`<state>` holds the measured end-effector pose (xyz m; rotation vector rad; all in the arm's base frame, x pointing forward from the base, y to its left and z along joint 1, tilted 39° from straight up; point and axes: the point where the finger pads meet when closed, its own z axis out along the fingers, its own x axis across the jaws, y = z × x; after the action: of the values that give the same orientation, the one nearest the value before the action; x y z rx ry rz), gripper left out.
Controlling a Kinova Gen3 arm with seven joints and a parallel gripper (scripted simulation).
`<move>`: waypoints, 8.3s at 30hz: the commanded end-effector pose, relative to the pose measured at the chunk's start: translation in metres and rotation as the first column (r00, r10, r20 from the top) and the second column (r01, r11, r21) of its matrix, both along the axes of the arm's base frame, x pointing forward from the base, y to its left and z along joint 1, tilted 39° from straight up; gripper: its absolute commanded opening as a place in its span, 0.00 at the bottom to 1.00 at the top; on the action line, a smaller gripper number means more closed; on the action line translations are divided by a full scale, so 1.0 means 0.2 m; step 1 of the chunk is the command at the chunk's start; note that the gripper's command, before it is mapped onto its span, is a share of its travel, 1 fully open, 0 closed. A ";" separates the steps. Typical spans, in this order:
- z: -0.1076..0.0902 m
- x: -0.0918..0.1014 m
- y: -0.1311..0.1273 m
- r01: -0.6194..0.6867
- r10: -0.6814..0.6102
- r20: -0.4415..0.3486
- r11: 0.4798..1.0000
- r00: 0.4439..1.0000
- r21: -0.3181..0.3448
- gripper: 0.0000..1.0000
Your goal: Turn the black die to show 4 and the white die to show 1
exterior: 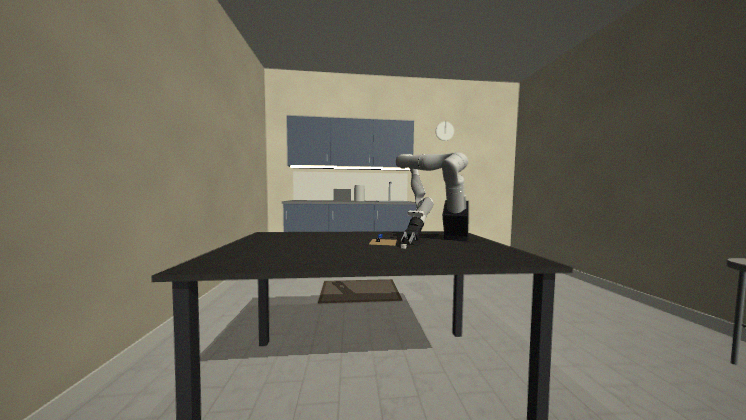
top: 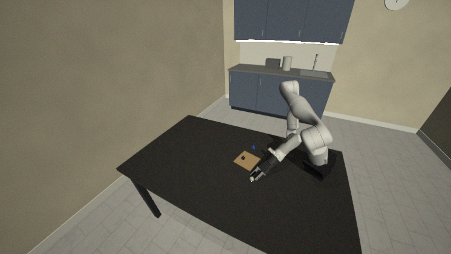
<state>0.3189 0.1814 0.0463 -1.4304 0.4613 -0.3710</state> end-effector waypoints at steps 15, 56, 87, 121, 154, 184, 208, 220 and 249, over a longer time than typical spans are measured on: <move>0.00 -0.03 -0.11 0.013 -0.013 0.004 1.000 1.000 -0.012 0.70; 0.24 0.11 -0.35 0.012 -0.024 -0.072 0.987 0.997 -0.162 0.70; 0.50 0.02 -0.20 -0.219 -0.121 -0.423 0.710 0.898 -0.669 0.70; 0.48 -0.05 -0.18 -0.254 -0.102 -0.417 0.655 0.903 -0.712 1.00; 0.32 -0.25 -0.17 -0.049 0.807 0.026 0.069 0.590 -0.996 1.00; 0.28 -0.05 -0.14 0.654 0.854 -0.216 0.177 -0.473 -0.735 1.00; 0.29 -0.01 -0.12 0.706 0.772 -0.302 0.253 -0.560 -0.662 0.70; 0.29 -0.01 -0.12 0.706 0.772 -0.302 0.253 -0.560 -0.662 0.70; 0.29 -0.01 -0.11 0.706 0.772 -0.302 0.253 -0.559 -0.662 0.70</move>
<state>0.3181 0.1584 0.1043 -1.0062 -2.8689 -1.0761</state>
